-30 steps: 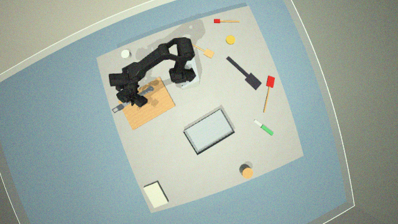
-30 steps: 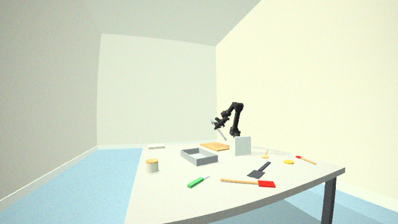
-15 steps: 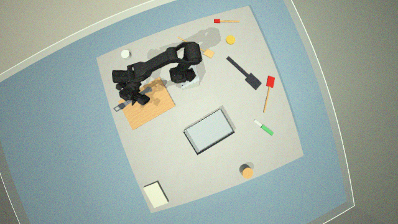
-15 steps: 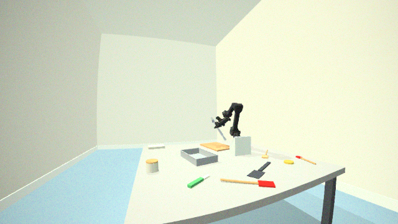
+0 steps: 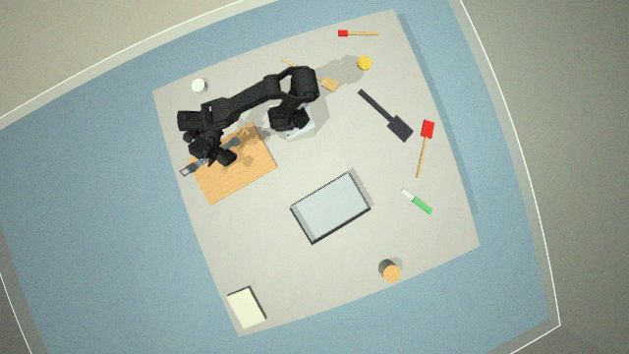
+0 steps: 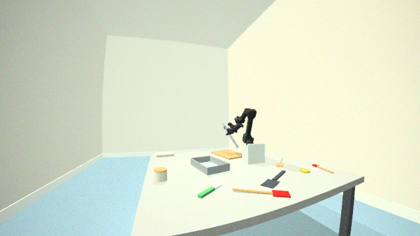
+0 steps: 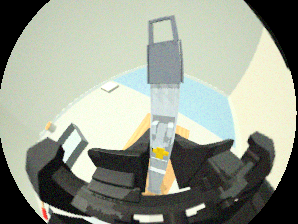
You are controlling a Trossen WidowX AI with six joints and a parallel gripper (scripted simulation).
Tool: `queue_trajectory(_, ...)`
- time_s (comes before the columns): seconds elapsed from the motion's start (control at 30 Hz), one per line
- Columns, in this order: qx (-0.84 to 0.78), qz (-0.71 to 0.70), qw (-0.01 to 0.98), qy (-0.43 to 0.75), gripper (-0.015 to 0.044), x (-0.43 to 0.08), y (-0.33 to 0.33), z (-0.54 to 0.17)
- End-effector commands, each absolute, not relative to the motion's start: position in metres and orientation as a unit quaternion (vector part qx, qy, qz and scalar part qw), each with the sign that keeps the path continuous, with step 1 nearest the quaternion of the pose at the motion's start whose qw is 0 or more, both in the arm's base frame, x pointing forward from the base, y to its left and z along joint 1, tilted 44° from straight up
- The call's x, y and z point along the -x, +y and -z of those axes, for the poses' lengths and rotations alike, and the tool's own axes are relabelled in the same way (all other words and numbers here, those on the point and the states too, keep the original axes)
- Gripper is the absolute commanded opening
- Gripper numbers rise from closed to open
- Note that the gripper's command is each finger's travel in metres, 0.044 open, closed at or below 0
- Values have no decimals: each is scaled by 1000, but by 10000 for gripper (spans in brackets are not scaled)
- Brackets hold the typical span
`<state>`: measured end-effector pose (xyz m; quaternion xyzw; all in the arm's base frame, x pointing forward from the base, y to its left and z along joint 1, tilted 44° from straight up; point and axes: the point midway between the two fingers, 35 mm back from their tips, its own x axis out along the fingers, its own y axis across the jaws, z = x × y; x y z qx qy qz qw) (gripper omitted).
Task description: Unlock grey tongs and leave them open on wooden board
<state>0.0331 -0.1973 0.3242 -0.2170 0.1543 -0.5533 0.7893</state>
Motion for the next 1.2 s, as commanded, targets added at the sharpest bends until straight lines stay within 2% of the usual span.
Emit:
queue_trajectory(0.0, 221, 550, 790, 154, -150, -34, -197, -325)
queue_trajectory(0.43, 211, 553, 791, 156, -150, -33, -199, -325)
queue_trajectory(1.17, 22, 591, 764, 257, -150, -24, -239, -309)
